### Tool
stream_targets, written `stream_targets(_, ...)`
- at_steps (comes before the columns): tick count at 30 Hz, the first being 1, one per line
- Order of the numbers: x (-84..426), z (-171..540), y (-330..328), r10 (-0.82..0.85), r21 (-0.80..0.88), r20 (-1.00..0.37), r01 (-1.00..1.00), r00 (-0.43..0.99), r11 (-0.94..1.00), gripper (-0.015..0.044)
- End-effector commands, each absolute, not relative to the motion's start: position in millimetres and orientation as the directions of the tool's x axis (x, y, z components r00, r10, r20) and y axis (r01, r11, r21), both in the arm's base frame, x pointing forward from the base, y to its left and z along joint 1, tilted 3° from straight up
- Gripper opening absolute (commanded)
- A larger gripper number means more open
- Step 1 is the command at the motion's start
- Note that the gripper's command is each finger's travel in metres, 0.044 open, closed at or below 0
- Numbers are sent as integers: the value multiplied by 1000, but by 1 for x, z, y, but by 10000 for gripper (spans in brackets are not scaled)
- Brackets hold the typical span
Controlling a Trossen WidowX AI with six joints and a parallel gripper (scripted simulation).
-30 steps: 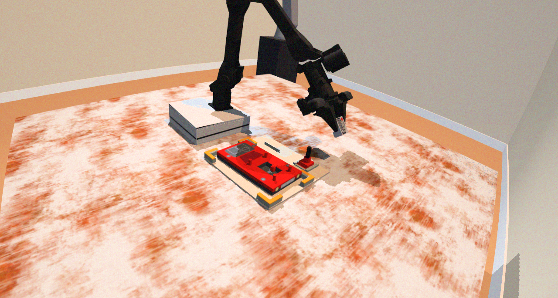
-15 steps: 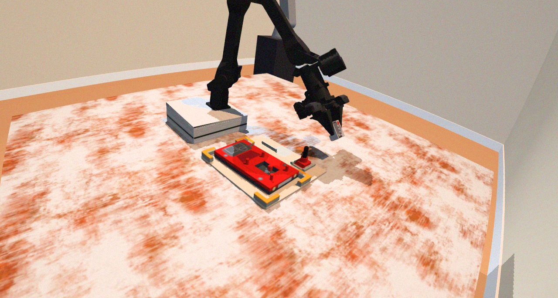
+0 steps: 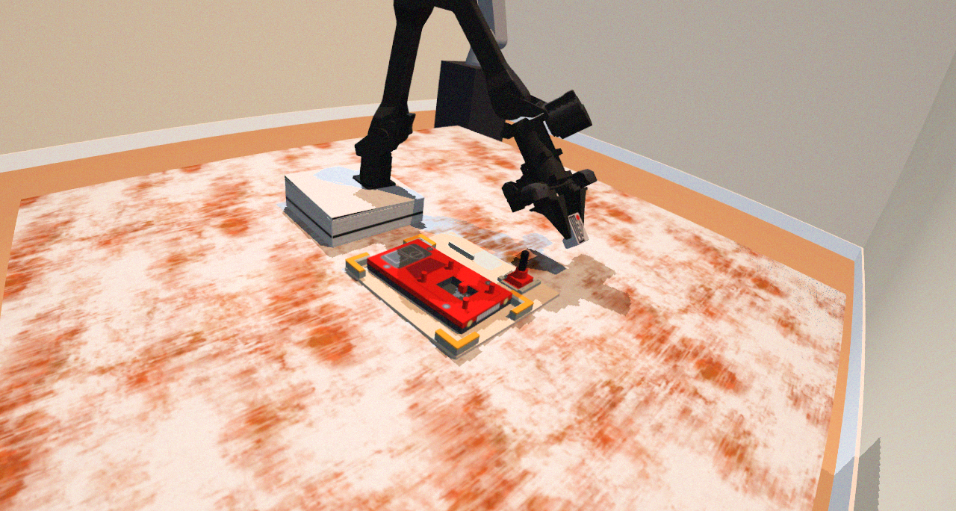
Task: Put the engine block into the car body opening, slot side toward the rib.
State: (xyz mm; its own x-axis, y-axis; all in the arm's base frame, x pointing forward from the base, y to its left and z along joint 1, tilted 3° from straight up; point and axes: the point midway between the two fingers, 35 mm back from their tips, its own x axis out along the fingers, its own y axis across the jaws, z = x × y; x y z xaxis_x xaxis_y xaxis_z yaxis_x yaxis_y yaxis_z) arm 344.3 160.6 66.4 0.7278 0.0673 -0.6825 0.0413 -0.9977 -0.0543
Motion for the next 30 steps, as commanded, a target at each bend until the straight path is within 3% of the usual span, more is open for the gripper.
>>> stream_targets(1, 342, 57, 159, 57, -47, -692, 34, 720, -998, 0)
stream_targets(30, 344, 32, 160, 57, -47, -692, 34, 720, -998, 0)
